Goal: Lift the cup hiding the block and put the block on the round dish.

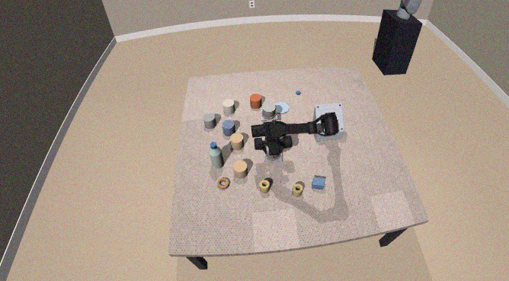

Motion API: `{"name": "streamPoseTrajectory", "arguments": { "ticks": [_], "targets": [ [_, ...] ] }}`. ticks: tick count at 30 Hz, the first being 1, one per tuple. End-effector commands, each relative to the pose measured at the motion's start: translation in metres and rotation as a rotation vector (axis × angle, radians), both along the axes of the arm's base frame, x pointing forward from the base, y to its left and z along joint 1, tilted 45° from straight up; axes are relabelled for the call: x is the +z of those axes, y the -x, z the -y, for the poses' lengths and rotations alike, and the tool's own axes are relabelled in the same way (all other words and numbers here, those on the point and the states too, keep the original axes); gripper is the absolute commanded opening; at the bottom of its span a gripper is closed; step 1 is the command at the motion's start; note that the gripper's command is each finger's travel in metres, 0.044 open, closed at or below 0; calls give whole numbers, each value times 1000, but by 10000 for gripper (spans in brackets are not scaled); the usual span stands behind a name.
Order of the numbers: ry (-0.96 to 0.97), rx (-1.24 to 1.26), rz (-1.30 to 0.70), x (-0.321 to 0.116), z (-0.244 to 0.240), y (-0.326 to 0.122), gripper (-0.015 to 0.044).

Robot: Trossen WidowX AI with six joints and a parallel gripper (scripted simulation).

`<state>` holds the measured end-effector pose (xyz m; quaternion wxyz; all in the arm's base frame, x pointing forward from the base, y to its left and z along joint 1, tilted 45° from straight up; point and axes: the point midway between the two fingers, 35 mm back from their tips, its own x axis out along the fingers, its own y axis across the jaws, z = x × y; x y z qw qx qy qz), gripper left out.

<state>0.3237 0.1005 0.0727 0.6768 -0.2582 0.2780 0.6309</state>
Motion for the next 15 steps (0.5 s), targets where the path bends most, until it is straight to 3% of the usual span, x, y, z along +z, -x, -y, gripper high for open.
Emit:
{"name": "streamPoseTrajectory", "arguments": {
  "ticks": [1,6,15],
  "targets": [
    [-1,-1,-4,1,3,0,130],
    [1,-1,-4,5,7,-2,0],
    [5,-2,-4,12,16,-3,0]
  ]
}}
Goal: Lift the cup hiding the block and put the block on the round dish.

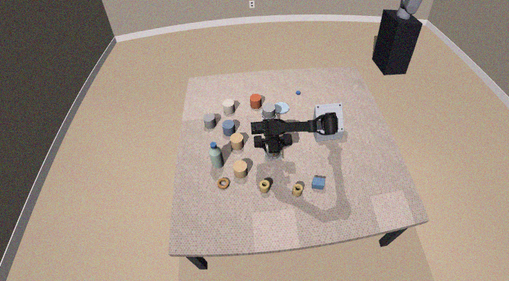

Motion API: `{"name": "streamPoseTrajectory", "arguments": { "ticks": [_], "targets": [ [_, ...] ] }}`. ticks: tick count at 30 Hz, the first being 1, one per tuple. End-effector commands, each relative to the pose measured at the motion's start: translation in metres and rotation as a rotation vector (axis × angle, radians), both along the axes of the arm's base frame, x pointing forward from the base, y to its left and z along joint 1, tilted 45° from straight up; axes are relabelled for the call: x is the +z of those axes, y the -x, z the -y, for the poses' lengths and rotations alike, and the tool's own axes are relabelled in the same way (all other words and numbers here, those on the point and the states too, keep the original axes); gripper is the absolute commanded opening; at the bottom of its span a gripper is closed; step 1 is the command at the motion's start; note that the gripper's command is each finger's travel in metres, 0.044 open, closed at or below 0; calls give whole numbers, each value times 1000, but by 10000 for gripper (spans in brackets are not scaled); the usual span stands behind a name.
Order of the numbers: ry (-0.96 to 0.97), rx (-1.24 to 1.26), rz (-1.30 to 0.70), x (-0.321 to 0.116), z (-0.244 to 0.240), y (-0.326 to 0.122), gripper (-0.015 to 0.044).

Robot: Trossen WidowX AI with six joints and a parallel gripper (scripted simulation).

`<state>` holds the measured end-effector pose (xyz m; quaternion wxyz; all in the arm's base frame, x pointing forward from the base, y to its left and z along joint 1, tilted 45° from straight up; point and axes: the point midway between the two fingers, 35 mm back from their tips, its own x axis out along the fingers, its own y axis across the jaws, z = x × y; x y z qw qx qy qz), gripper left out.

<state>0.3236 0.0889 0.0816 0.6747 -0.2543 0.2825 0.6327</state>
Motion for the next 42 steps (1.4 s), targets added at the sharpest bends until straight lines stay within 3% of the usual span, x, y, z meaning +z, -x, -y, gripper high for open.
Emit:
{"name": "streamPoseTrajectory", "arguments": {
  "ticks": [1,42],
  "targets": [
    [4,-2,9,4,5,-3,0],
    [11,-3,7,39,43,-4,0]
  ]
}}
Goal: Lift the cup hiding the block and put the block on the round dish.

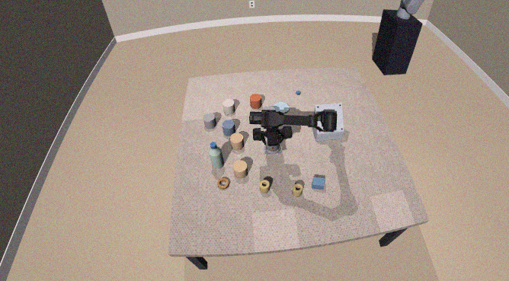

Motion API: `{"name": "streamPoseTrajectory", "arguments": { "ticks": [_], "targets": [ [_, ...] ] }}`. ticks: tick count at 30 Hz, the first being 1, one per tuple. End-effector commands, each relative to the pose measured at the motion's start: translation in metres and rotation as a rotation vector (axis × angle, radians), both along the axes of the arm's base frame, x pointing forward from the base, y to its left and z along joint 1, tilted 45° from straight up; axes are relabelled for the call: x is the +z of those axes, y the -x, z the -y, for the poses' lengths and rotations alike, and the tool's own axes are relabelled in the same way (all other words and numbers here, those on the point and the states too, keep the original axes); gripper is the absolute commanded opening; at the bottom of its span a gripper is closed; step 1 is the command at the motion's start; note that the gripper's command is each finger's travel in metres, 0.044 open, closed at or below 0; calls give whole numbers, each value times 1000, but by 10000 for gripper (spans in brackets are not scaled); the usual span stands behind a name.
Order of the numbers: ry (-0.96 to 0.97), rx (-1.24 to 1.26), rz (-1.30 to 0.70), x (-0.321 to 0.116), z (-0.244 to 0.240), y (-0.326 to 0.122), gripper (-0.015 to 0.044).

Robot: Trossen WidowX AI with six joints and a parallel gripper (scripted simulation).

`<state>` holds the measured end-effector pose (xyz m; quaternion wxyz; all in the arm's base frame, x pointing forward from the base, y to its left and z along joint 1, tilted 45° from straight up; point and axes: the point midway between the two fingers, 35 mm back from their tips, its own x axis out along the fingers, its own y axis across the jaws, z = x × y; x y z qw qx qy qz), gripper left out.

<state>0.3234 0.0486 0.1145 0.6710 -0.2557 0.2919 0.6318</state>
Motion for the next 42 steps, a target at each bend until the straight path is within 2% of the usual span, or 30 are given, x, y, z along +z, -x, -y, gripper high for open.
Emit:
{"name": "streamPoseTrajectory", "arguments": {
  "ticks": [1,42],
  "targets": [
    [-5,-2,20,7,4,-4,0],
    [-13,-1,19,45,39,5,0]
  ]
}}
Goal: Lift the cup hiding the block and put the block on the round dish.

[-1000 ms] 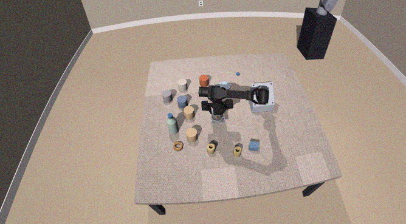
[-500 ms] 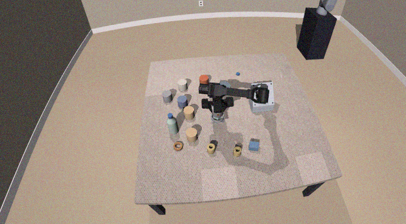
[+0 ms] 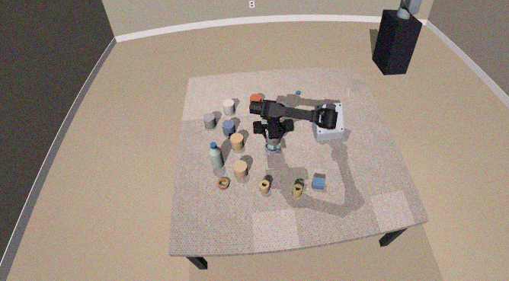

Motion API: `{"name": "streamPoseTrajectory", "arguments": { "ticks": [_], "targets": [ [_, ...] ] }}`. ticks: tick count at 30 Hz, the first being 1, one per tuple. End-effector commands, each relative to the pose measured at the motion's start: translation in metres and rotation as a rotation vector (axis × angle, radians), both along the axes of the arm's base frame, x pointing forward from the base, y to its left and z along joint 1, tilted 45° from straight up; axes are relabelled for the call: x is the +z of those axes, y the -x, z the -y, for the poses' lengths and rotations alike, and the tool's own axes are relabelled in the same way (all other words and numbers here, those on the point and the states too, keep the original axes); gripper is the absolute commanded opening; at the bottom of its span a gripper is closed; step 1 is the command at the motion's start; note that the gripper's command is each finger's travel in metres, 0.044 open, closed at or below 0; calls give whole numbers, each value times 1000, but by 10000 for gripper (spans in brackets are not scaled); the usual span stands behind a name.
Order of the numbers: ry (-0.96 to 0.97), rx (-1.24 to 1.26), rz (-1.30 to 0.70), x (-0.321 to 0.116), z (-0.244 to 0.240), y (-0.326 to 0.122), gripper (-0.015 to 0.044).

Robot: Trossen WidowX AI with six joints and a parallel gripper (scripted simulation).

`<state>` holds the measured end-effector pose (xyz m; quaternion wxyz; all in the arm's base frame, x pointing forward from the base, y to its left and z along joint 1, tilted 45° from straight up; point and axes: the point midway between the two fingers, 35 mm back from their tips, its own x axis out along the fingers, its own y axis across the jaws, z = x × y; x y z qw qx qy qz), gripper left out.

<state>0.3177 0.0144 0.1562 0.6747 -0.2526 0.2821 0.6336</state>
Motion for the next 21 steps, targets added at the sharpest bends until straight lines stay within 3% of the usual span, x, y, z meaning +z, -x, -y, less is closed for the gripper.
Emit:
{"name": "streamPoseTrajectory", "arguments": {
  "ticks": [1,21],
  "targets": [
    [6,-2,8,5,6,-1,0],
    [-1,0,0,3,2,1,0]
  ]
}}
